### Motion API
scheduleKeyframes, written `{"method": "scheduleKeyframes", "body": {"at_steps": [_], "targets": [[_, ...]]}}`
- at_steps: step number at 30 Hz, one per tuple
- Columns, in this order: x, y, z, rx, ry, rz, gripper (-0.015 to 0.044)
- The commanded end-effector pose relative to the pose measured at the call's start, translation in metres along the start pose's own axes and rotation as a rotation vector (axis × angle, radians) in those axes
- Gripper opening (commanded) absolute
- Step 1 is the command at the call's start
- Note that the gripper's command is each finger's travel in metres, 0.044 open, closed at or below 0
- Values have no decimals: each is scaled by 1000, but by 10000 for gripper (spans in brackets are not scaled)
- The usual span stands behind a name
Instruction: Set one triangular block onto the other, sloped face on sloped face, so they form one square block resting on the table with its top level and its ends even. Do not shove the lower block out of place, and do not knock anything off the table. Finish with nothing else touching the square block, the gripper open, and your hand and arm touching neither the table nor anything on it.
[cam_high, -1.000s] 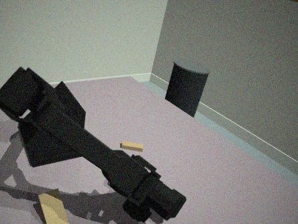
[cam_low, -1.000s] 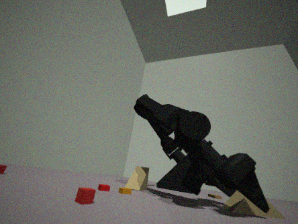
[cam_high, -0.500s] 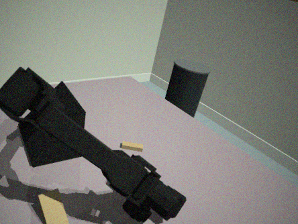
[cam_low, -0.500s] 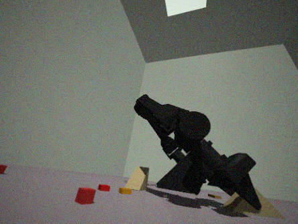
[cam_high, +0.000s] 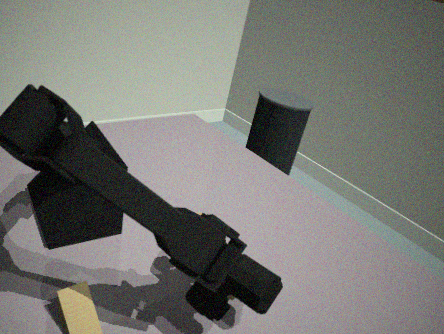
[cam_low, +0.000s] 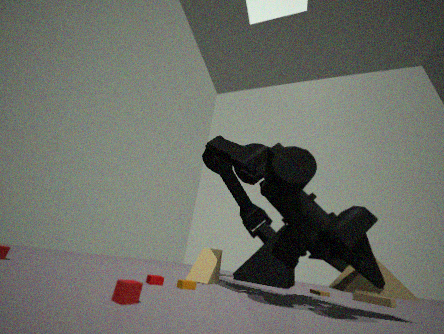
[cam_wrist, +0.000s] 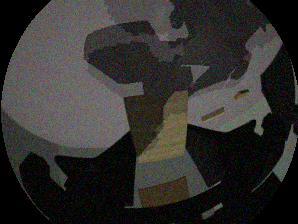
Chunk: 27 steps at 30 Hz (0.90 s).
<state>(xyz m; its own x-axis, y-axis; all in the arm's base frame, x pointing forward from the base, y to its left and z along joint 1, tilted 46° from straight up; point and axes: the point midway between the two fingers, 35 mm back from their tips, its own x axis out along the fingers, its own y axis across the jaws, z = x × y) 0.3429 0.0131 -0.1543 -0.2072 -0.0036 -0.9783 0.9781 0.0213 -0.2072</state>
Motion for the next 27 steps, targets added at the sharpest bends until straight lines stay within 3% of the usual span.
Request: {"method": "scheduleKeyframes", "body": {"at_steps": [1, 11, 21, 27], "targets": [[-19, 4, -18, -3, 7, 14, 0], [-52, 0, -51, -4, 10, 14, 0], [-50, 0, -48, -11, 2, 12, 0], [-48, -1, -49, -188, -28, -1, 0]]}}
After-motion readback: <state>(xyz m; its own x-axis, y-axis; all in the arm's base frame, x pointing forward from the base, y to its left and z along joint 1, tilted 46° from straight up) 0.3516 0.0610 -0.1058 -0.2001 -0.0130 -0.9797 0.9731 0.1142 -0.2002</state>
